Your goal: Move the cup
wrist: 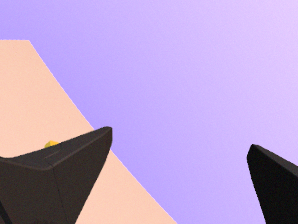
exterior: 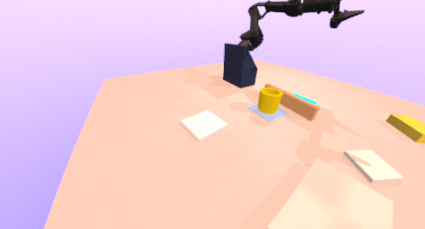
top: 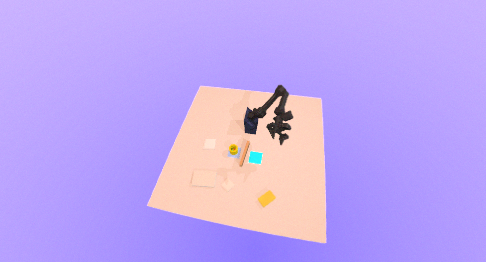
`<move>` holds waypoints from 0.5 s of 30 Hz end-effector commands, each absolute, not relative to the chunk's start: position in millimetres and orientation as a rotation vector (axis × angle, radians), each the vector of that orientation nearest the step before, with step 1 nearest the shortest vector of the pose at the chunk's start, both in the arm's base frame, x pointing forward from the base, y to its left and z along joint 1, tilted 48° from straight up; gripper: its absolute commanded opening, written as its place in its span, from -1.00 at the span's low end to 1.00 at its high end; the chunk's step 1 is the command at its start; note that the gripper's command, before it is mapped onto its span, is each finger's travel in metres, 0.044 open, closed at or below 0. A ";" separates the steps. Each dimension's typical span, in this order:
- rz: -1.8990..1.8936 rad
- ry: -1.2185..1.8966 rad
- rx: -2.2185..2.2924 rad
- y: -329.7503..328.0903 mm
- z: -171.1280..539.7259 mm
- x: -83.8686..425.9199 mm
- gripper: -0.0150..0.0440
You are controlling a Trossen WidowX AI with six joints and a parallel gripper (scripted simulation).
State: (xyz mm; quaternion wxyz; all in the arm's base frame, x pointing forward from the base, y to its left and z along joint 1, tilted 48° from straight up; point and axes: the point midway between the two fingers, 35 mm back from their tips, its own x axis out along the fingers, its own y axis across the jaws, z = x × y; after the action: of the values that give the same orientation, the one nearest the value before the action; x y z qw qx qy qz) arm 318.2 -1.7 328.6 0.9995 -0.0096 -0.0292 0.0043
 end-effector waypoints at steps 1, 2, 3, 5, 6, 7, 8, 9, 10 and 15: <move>0.009 -0.052 -0.024 -1.9 327.2 319.0 0.78; 0.011 -0.034 -0.040 -2.4 322.9 321.4 0.69; 0.015 -0.004 -0.066 -3.3 315.7 325.2 0.60; 0.032 0.092 -0.144 -6.5 292.4 336.1 0.42; 0.048 0.156 -0.195 -8.8 276.2 342.3 0.33; 0.067 0.223 -0.242 -11.9 259.3 348.8 0.24; 0.091 0.291 -0.287 -15.3 241.5 354.7 0.15; 0.118 0.359 -0.328 -18.7 223.7 359.4 0.07; 0.150 0.424 -0.366 -22.2 205.8 362.9 0.07; 0.355 0.707 -0.492 -38.0 121.2 364.5 0.07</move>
State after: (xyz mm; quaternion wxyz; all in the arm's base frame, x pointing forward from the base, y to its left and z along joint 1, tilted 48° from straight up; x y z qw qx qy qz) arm 365.2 -31.2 150.7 0.9204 -0.2186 0.2973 0.1292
